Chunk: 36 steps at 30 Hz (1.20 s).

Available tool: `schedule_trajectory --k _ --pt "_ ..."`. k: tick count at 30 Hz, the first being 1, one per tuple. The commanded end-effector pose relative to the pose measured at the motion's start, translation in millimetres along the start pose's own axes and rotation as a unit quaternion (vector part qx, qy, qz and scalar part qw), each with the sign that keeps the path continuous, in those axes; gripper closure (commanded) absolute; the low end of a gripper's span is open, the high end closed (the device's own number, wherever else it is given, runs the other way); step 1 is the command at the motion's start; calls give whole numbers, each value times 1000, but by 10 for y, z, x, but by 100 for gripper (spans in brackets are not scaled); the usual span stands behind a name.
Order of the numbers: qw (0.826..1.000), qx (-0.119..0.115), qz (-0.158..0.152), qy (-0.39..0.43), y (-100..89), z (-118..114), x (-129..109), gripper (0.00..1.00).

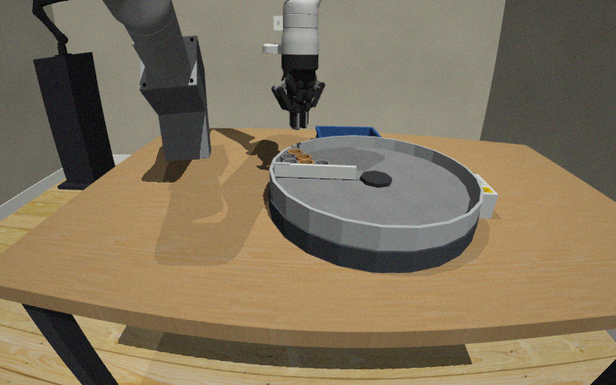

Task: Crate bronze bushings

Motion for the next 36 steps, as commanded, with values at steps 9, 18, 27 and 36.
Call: schedule_trajectory --k 9,18,27,36 --pt "1000 1 0 0 -4 2 1 86" --pt "1000 1 0 0 -4 2 1 86" --pt "1000 1 0 0 -4 2 1 86" --pt "1000 1 0 0 -4 2 1 86"
Point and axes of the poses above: the point where the finger pads meet when closed, its own y axis out along the fingers, its own z axis across the jaws, x = y × z, the point moved 10 cm from there along -y, back along the fingers, and after that the axes turned 4 degrees about -y, right-handed, at the moved point
